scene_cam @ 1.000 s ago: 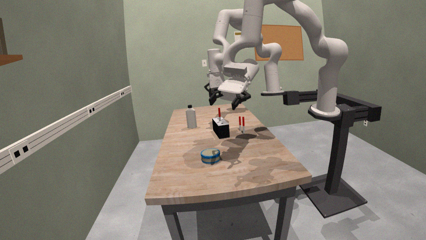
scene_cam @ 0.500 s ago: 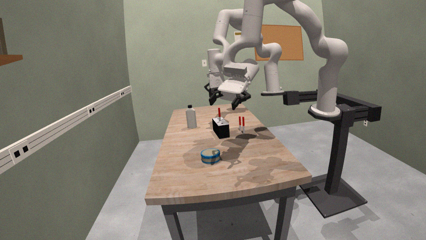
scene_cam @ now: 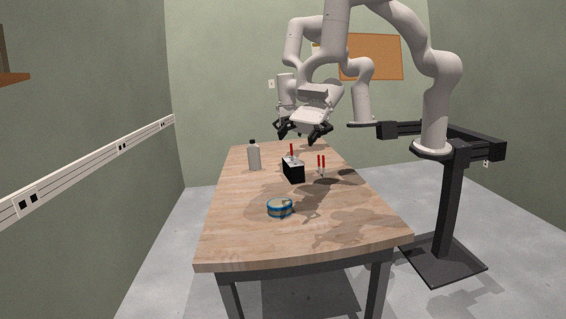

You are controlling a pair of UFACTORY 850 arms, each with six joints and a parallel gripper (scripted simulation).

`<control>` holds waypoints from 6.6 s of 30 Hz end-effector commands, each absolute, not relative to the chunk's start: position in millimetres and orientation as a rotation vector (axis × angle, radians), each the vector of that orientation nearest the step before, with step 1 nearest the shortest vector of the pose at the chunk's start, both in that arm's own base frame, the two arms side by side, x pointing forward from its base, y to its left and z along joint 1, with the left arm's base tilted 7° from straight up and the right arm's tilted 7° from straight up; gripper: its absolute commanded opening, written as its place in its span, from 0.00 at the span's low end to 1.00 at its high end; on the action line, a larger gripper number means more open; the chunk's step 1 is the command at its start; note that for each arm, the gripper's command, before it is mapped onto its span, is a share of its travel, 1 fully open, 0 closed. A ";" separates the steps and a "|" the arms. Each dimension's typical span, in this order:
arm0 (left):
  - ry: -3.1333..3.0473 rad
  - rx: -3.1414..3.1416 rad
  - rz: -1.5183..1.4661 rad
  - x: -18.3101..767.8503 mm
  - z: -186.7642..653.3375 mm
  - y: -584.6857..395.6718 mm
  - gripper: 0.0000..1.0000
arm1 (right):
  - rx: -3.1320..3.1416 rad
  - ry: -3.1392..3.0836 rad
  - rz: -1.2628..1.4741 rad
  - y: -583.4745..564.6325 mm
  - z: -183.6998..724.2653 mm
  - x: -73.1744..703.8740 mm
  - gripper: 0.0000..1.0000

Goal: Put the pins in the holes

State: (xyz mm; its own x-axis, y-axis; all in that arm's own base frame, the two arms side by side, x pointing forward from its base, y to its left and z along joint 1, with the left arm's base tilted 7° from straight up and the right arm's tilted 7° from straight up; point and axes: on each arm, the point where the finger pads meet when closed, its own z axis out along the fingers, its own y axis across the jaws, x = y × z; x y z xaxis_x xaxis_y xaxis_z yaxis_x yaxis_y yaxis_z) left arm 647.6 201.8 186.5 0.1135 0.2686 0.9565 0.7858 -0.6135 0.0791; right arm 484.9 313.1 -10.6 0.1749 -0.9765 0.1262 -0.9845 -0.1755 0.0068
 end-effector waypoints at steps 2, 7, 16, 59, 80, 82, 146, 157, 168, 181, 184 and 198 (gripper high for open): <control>-1.022 -1.943 -1.518 648.2 187.6 201.8 1.00 | 2.342 -1.961 0.144 312.8 -22.8 486.9 1.00; -1.022 -1.943 -1.518 648.2 187.6 201.8 1.00 | 2.342 -1.962 0.143 311.2 -28.5 487.0 1.00; -1.022 -1.943 -1.518 648.2 187.6 201.8 1.00 | 2.342 -1.962 0.143 306.9 -63.3 487.6 1.00; -1.022 -1.943 -1.518 648.2 187.6 201.8 1.00 | 2.343 -1.962 0.143 307.5 -60.6 487.9 0.00; -1.022 -1.943 -1.518 648.2 187.6 201.8 1.00 | 2.344 -1.961 0.143 308.8 -44.6 487.6 0.00; -1.022 -1.943 -1.518 648.2 187.6 201.8 1.00 | 2.344 -1.961 0.143 309.1 -43.0 487.5 0.00; -1.022 -1.943 -1.518 648.2 187.6 201.8 1.00 | 2.343 -1.963 0.144 325.2 79.9 485.0 0.00; -1.022 -1.943 -1.518 648.2 187.6 201.8 1.00 | 2.343 -1.963 0.144 325.3 80.5 485.0 0.00; -1.022 -1.943 -1.518 648.2 187.6 201.8 1.00 | 2.343 -1.962 0.144 370.4 74.4 476.8 0.00; -1.022 -1.943 -1.518 648.2 187.6 201.8 1.00 | 2.343 -1.961 0.143 381.5 53.2 475.5 0.00; -1.022 -1.943 -1.518 648.2 187.6 201.8 1.00 | 2.343 -1.961 0.143 378.6 29.8 475.9 0.00; -1.022 -1.943 -1.518 648.2 187.6 201.8 1.00 | 2.344 -1.963 0.142 373.4 -15.9 476.2 0.00</control>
